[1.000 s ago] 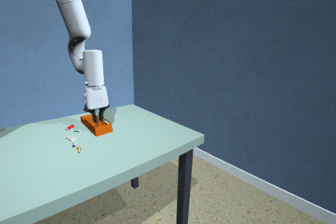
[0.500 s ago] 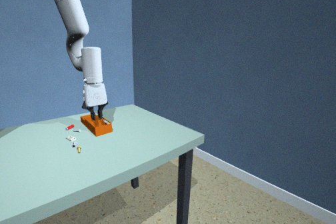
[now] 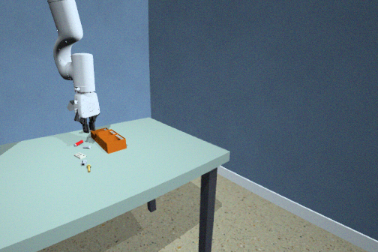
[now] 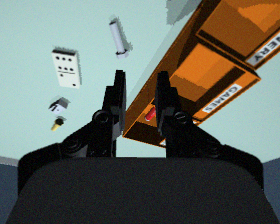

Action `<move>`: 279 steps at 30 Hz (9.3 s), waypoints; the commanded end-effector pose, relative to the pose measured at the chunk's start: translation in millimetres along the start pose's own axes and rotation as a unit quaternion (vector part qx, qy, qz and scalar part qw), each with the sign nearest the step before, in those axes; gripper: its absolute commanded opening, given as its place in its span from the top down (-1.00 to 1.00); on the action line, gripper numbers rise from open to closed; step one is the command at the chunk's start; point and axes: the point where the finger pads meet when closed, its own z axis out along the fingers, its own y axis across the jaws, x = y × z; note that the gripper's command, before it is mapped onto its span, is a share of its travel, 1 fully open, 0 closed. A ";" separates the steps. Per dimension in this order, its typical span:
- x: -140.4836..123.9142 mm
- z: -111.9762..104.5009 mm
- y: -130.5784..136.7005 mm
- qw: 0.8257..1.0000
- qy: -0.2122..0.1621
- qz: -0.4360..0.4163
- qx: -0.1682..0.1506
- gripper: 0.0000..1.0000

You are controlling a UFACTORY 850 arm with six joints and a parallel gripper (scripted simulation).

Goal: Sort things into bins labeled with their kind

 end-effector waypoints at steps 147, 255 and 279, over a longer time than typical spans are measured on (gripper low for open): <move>71.8 69.8 -14.0 0.641 -0.004 -0.768 -0.001 0.44; -37.1 2.6 9.6 0.679 -0.005 -0.735 -0.001 1.00; -103.7 2.1 24.5 0.880 -0.003 -0.476 -0.007 1.00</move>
